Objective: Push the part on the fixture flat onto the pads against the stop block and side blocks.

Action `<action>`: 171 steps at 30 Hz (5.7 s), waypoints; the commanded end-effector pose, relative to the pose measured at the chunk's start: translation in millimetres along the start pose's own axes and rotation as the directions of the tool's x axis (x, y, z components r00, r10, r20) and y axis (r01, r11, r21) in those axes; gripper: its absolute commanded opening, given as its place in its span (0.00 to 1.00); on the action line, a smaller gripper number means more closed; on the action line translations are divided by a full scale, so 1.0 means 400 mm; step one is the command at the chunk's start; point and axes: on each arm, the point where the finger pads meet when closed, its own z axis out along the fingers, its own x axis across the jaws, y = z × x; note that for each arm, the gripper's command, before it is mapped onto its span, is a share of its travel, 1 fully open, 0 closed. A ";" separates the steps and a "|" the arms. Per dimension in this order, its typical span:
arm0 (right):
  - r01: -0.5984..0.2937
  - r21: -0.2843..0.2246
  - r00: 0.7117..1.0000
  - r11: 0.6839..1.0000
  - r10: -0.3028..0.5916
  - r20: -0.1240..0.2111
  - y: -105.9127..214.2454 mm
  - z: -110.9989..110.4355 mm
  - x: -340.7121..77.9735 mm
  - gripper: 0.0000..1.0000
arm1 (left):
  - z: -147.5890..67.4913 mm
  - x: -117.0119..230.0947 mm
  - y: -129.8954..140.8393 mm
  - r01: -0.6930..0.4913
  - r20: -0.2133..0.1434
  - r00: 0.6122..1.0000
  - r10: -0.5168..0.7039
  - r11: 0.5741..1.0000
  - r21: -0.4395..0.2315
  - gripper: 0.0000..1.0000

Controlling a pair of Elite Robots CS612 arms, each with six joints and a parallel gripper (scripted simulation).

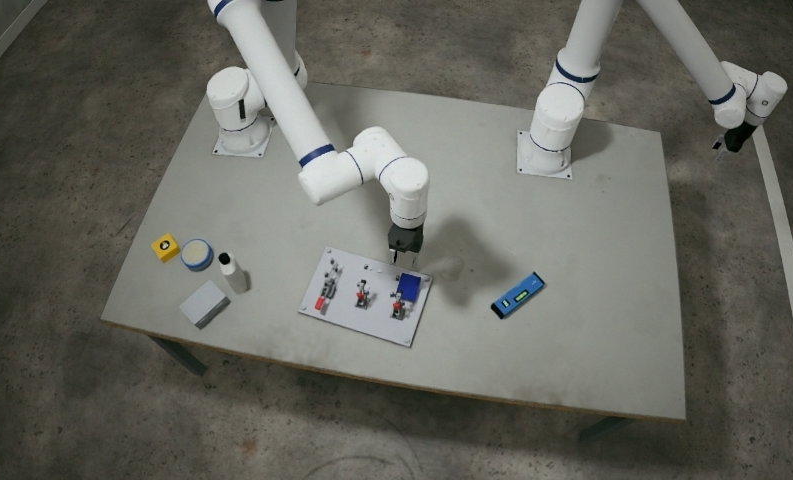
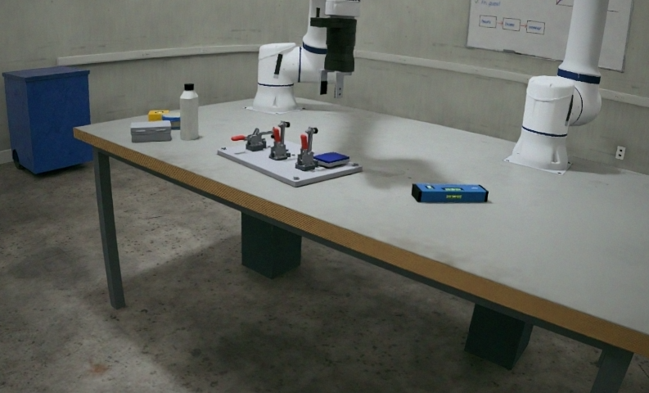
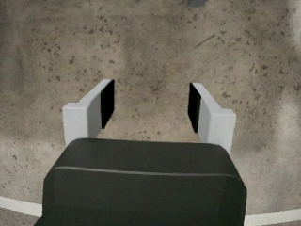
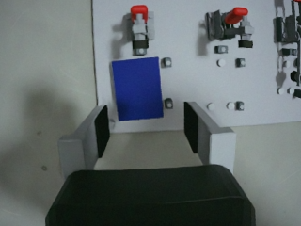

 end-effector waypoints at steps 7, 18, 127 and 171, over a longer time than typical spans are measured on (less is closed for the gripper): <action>0.000 0.001 1.000 1.000 0.000 0.001 0.002 -0.001 -0.007 0.00 | -0.002 0.000 0.002 0.000 0.000 1.000 0.000 1.000 -0.002 1.00; 0.000 0.001 1.000 1.000 0.000 0.001 0.002 -0.002 -0.007 0.00 | -0.002 0.000 0.002 0.000 0.000 1.000 0.000 1.000 -0.002 1.00; 0.000 0.001 1.000 1.000 0.000 0.001 0.001 -0.002 -0.006 1.00 | -0.002 0.000 0.002 0.000 0.000 1.000 0.000 1.000 -0.002 1.00; 0.000 0.001 1.000 1.000 0.000 0.001 0.001 -0.002 -0.006 0.87 | -0.002 0.000 0.002 0.000 0.000 1.000 0.000 1.000 -0.002 1.00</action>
